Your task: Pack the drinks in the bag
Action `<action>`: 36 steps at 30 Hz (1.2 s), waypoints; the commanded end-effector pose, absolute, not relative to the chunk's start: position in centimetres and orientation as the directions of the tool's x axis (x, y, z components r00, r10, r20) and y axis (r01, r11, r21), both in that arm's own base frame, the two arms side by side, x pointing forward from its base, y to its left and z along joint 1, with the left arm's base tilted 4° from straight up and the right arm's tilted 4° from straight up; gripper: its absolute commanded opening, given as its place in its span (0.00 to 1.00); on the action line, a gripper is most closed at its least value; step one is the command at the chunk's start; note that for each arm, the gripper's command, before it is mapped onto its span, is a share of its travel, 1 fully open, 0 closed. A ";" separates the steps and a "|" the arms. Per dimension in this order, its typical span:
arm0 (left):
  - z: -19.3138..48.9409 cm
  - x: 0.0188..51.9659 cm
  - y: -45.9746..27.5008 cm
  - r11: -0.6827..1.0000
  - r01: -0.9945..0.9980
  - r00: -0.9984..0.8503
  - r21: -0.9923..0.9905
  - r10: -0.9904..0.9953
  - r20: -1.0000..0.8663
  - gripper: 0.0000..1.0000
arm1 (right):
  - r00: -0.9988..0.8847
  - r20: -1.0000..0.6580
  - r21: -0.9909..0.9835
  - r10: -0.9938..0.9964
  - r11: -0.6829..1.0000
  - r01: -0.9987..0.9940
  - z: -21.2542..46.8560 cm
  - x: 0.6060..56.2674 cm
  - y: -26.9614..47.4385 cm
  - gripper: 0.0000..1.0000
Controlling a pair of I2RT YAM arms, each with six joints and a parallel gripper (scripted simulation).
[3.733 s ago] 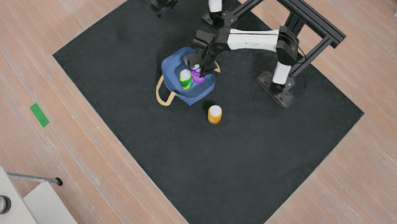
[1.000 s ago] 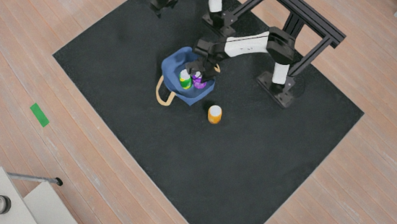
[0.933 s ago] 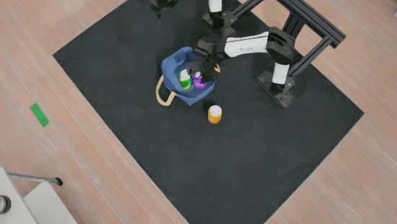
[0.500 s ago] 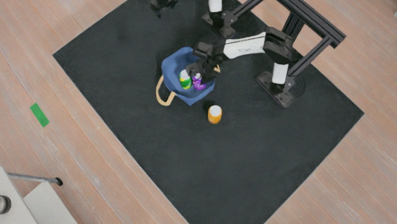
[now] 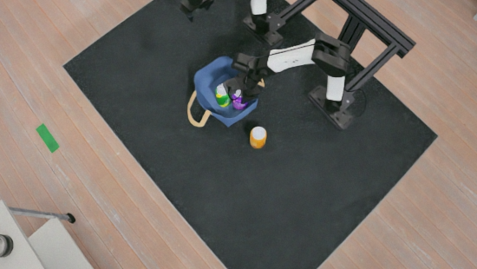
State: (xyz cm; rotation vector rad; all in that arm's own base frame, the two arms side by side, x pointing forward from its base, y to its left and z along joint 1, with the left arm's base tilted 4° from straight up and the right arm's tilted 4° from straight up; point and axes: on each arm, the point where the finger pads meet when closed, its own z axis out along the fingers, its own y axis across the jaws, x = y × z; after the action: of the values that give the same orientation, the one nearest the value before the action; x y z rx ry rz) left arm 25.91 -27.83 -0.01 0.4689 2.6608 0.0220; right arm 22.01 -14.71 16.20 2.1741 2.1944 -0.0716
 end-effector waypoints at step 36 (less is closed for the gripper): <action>-1.8 27.5 -29.4 0.946 0.320 -0.816 0.045 0.299 -0.495 0.70 | -0.008 -0.093 0.019 0.996 0.010 1.000 16.5 22.4 -14.8 0.86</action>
State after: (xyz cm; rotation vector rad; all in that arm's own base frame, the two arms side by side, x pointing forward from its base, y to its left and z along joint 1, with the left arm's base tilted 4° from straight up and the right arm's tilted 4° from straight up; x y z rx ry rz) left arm 26.06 -27.81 -3.33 0.4668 2.6554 0.0121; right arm 22.01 -14.71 16.20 2.1741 2.1944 -0.0716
